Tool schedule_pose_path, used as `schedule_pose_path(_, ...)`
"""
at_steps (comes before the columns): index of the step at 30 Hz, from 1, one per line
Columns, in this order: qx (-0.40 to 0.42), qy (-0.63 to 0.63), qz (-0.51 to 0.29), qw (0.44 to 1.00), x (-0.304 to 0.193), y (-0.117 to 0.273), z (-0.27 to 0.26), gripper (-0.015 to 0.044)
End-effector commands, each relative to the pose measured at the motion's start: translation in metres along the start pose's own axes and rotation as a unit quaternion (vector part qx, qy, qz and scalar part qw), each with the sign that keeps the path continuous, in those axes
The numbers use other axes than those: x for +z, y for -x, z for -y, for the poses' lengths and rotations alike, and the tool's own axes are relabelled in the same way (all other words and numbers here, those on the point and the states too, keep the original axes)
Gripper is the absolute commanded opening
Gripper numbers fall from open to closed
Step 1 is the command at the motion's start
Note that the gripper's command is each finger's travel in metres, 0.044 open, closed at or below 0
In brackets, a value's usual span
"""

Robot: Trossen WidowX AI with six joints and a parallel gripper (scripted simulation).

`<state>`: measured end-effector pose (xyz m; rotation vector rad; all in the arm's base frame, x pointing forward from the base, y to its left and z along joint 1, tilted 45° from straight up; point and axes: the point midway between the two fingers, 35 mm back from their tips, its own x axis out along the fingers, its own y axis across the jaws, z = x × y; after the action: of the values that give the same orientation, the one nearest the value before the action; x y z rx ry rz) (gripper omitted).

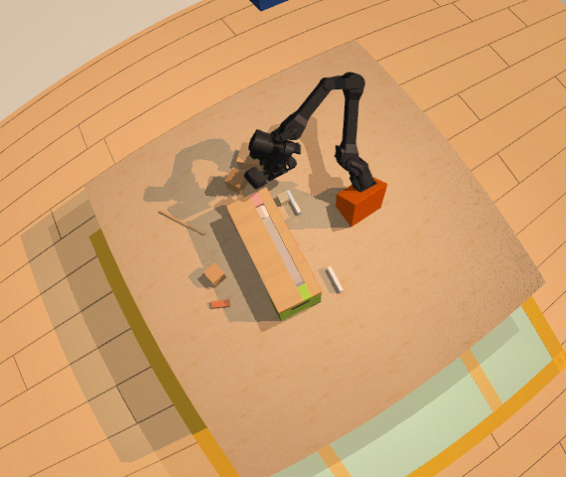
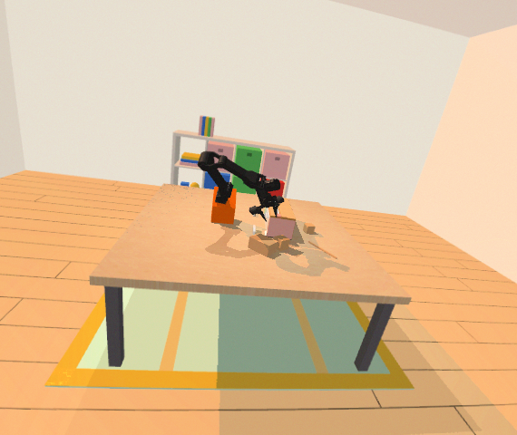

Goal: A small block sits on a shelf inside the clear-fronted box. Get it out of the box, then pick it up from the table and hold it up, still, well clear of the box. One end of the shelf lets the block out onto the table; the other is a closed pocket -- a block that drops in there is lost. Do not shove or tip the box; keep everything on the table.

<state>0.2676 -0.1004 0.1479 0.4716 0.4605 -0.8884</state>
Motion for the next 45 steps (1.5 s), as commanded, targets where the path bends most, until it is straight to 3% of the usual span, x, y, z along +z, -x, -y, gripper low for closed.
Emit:
schedule_pose_path(1, -0.011, -0.42, -0.002, 0.908, -0.019, -0.014, 0.018, 0.0285)
schedule_pose_path(10, -0.022, -0.602, 0.001, 0.798, -0.033, -0.02, 0.027, 0.0285)
schedule_pose_path(22, -0.032, -0.798, 0.01, 0.602, -0.048, -0.025, 0.038, 0.0285)
schedule_pose_path(45, -0.032, -0.8, 0.01, 0.599, -0.048, -0.027, 0.038, 0.0285)
